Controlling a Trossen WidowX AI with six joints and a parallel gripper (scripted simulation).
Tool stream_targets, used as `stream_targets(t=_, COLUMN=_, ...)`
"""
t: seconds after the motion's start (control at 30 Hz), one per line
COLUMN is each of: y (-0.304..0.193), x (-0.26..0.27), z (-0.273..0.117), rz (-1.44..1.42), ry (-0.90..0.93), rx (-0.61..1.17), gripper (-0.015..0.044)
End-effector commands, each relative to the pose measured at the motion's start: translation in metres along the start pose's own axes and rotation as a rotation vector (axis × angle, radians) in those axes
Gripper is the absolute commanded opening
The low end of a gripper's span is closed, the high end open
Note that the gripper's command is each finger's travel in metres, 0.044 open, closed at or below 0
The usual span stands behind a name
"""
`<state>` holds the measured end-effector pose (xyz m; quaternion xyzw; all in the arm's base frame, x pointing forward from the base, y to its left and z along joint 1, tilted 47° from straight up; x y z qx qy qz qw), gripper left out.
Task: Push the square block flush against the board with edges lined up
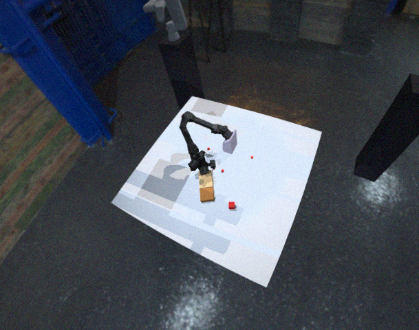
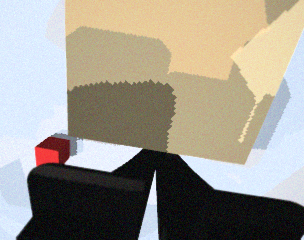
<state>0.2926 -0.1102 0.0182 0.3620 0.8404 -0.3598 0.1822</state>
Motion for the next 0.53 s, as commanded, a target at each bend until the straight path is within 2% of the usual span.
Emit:
stream_targets(t=0.0, y=0.006, x=-0.001, z=0.002, rz=0.004, ry=0.004, rx=0.001, gripper=0.0000)
stream_targets(t=0.5, y=0.001, x=-0.001, z=0.002, rz=0.004, ry=0.005, rx=0.001, gripper=0.0000)
Point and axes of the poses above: the point midway between the two fingers, 35 mm back from their tips, its own z axis out along the fingers, its own x axis across the jaws, y = z × x, the point moved 2 cm from there along -z, back along the fingers, and after that the axes turned 10 degrees about -z, right-handed, at the moved point
